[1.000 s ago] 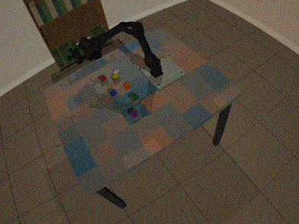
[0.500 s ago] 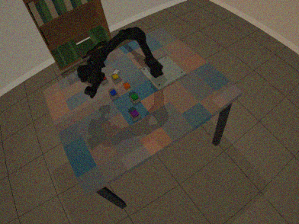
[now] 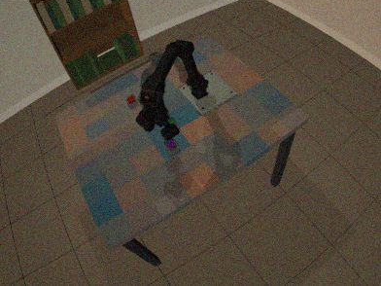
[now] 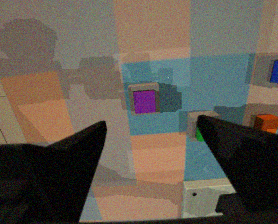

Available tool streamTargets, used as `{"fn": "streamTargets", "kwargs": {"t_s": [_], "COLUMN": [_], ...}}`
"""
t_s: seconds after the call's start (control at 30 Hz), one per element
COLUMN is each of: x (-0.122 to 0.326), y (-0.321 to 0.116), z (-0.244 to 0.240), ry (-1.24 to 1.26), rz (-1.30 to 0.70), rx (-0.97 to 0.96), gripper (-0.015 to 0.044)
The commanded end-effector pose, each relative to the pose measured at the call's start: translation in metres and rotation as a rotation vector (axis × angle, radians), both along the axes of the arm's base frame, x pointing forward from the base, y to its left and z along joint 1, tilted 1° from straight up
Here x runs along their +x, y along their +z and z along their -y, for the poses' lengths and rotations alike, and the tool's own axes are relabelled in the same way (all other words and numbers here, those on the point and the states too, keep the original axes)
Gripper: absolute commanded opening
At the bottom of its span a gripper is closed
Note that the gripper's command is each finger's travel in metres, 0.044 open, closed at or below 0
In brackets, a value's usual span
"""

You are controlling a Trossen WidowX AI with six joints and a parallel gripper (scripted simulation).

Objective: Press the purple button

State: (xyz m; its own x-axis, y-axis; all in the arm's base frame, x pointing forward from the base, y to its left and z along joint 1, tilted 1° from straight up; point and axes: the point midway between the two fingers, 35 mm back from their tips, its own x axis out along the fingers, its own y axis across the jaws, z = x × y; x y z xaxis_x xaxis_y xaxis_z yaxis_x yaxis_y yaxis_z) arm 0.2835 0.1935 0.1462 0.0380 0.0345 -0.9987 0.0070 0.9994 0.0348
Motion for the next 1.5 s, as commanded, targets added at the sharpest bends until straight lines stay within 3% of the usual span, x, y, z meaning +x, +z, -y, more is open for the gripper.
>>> {"fn": "streamTargets", "kwargs": {"t_s": [0.0, 0.23, 0.5, 1.47], "x": [-0.007, -0.006, -0.007, -0.006], "y": [0.001, -0.059, -0.061, -0.095], "z": [-0.004, -0.006, -0.005, -0.006], "ry": [0.03, 0.03, 0.03, 0.03], "rz": [-0.022, -0.022, -0.022, -0.022], "rx": [-0.012, -0.012, -0.012, -0.012], "gripper": [0.04, 0.0216, 0.002, 0.002]}}
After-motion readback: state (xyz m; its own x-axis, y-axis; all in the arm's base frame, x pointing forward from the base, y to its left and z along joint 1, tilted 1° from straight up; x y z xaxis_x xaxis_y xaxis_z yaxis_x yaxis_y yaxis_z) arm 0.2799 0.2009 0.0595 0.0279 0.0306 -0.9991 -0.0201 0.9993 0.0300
